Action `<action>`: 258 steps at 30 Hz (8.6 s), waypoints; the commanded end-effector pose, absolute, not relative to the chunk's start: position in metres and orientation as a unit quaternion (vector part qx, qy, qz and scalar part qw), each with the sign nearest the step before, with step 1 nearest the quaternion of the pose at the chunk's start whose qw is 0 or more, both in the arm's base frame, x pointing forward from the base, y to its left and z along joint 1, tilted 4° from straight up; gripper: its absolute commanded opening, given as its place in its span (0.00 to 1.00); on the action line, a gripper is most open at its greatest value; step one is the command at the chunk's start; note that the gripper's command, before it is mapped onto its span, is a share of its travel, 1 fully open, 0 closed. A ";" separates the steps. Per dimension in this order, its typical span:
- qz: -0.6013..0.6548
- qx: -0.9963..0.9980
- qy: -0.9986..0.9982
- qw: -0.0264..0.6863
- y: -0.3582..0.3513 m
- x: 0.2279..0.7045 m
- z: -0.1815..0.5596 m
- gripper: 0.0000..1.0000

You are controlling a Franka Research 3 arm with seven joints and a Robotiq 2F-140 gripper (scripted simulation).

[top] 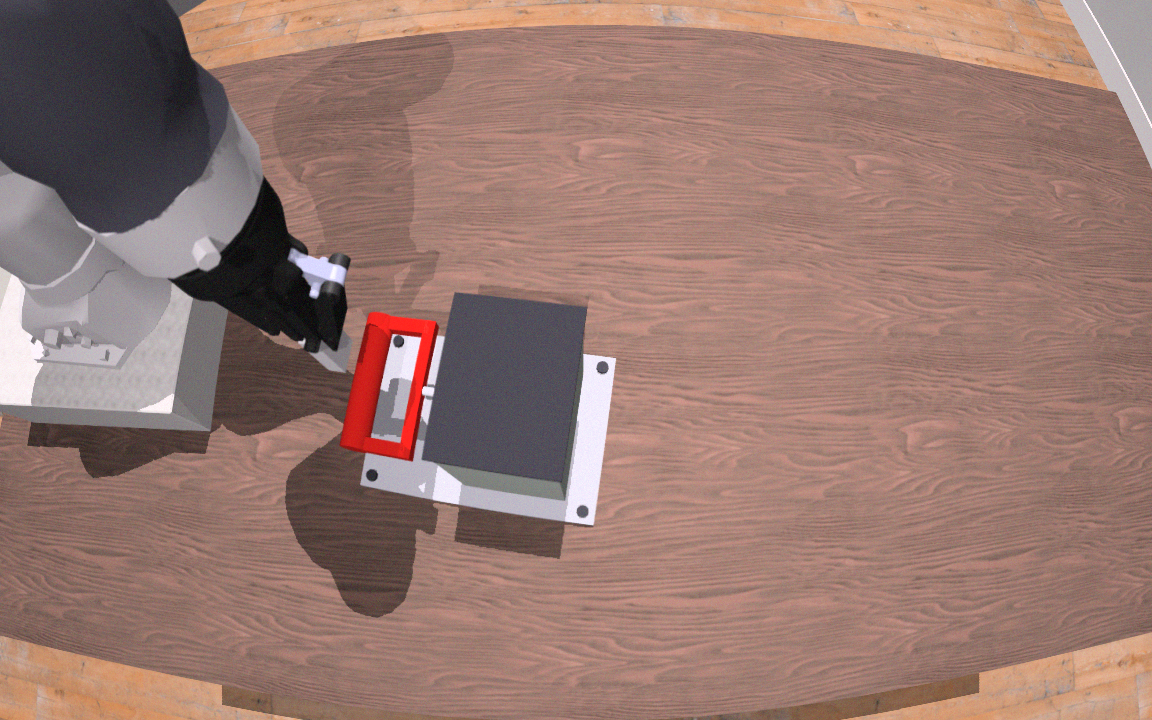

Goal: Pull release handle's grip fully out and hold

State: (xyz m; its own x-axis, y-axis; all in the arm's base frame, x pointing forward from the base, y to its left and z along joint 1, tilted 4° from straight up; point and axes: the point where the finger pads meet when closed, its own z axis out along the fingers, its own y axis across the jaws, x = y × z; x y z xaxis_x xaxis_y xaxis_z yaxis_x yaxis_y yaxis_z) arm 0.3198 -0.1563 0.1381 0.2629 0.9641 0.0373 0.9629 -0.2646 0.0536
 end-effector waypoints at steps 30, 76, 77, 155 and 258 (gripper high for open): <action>0.031 0.797 0.603 0.012 -0.157 0.320 0.138 0.33; 0.031 0.797 0.603 0.012 -0.157 0.321 0.127 0.33; 0.031 0.797 0.603 0.012 -0.157 0.321 0.126 0.33; 0.031 0.797 0.603 0.012 -0.157 0.323 0.092 0.33; 0.031 0.797 0.603 0.012 -0.156 0.327 0.036 0.33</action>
